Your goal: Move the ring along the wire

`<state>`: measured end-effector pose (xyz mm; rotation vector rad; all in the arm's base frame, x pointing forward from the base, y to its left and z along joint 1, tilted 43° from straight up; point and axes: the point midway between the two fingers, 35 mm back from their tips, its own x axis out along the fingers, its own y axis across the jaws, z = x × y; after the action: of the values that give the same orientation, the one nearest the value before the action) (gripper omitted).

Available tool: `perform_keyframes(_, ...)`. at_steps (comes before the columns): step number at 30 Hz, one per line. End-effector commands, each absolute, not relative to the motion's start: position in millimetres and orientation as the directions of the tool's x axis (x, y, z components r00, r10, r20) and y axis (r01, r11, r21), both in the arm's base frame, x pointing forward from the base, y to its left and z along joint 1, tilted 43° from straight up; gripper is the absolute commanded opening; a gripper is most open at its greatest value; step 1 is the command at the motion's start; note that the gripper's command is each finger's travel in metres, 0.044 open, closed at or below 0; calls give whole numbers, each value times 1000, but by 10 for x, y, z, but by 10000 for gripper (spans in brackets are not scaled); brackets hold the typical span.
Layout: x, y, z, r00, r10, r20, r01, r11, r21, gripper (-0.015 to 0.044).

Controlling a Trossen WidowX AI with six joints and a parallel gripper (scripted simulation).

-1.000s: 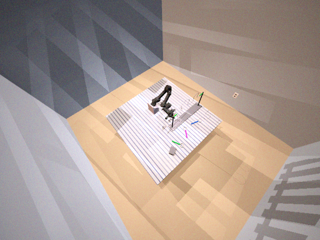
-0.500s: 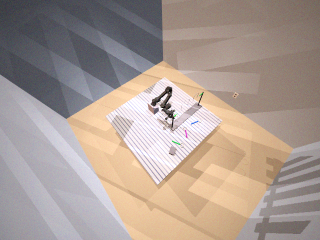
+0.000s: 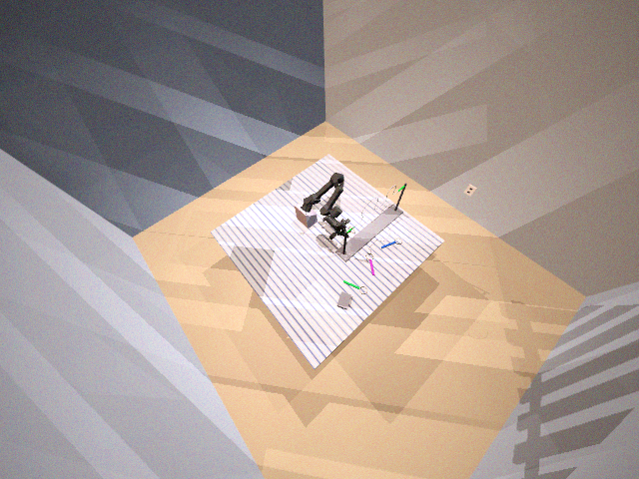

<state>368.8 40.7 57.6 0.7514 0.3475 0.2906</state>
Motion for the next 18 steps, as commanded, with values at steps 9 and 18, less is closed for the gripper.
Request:
perform_keyframes(9,3688,407,576,904,377,-202,-132,696,706,86)
perform_keyframes(18,3495,312,622,904,377,-204,-130,696,706,160)
